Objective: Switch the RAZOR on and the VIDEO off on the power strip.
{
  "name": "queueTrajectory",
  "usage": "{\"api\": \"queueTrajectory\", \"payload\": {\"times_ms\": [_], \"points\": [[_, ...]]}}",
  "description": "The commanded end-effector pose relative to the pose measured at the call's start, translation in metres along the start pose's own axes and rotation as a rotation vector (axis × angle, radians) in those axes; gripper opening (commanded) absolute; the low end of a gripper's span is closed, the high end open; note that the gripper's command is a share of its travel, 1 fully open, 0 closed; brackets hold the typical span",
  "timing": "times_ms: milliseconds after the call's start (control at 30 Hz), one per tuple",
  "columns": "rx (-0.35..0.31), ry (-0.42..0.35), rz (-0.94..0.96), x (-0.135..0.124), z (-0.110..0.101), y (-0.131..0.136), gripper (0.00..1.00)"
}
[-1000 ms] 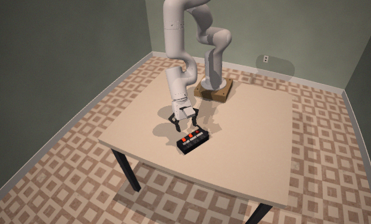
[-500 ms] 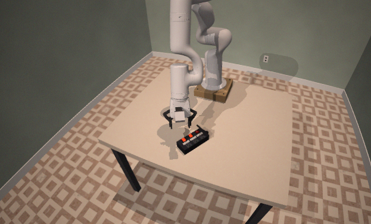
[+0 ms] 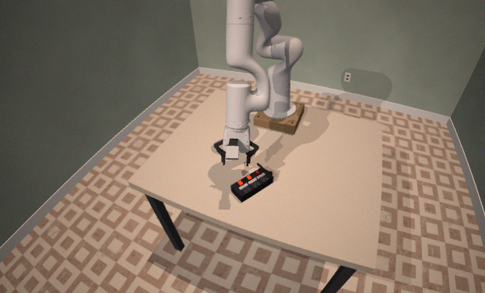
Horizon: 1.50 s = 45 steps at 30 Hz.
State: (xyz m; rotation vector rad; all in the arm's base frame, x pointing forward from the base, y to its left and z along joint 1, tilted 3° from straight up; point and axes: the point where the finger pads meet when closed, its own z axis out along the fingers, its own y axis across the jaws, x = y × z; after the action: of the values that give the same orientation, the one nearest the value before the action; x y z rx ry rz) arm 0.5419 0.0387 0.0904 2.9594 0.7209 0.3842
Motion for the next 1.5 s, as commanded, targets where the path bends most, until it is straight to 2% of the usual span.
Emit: {"api": "queueTrajectory", "payload": {"times_ms": [0,267,300,467,500,600,633,733,767,833,900,1000,1467], "points": [[0.001,-0.023,0.033,0.001,-0.004,-0.001,1.00],[0.001,-0.023,0.033,0.001,-0.004,-0.001,1.00],[-0.004,-0.068,0.105,0.000,-0.011,-0.006,1.00],[-0.004,-0.068,0.105,0.000,-0.011,-0.006,1.00],[-0.003,-0.109,0.172,-0.002,-0.019,-0.013,1.00],[-0.003,-0.109,0.172,-0.002,-0.019,-0.013,1.00],[0.002,-0.147,0.231,-0.002,-0.027,-0.021,1.00],[0.002,-0.147,0.231,-0.002,-0.027,-0.021,1.00],[0.009,-0.178,0.281,-0.003,-0.033,-0.029,1.00],[0.009,-0.178,0.281,-0.003,-0.033,-0.029,1.00],[0.025,-0.224,0.349,-0.004,-0.044,-0.042,1.00],[0.033,-0.244,0.380,-0.004,-0.048,-0.049,1.00],[0.035,-0.248,0.385,-0.004,-0.049,-0.050,1.00]]}}
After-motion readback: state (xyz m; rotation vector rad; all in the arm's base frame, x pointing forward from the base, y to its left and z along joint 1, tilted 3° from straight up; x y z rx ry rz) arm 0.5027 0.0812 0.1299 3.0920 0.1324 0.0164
